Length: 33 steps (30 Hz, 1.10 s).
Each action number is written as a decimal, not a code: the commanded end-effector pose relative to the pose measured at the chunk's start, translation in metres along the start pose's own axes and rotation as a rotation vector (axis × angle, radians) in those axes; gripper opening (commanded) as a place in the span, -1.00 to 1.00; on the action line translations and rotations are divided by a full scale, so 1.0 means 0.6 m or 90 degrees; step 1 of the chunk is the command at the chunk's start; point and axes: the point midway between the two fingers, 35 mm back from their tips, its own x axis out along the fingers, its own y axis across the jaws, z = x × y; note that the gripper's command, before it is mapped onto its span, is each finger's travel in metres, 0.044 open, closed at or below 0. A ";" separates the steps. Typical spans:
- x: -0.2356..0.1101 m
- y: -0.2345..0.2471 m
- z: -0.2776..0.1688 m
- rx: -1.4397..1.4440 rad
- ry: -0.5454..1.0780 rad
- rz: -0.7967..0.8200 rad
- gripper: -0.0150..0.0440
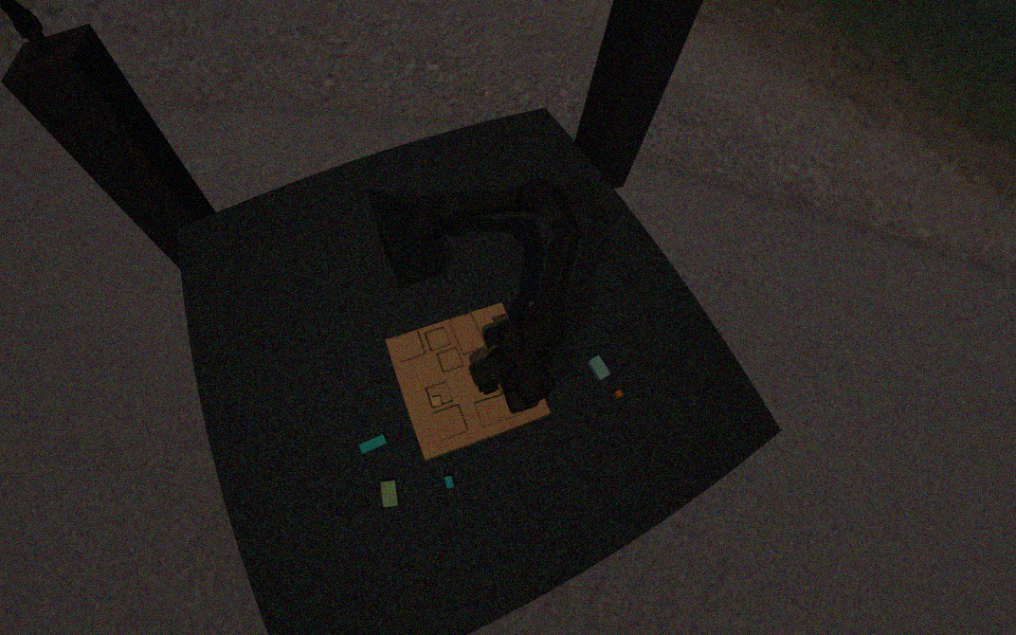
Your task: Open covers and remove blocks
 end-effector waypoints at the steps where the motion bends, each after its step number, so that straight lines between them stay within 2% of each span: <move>1: 0.004 0.000 0.000 0.006 0.002 0.000 0.00; 8: 0.015 0.000 0.000 0.006 0.002 0.000 0.00; 18: 0.013 -0.001 -0.001 0.003 0.000 -0.001 -0.22; 33: -0.012 0.000 0.000 0.004 0.000 -0.001 -0.22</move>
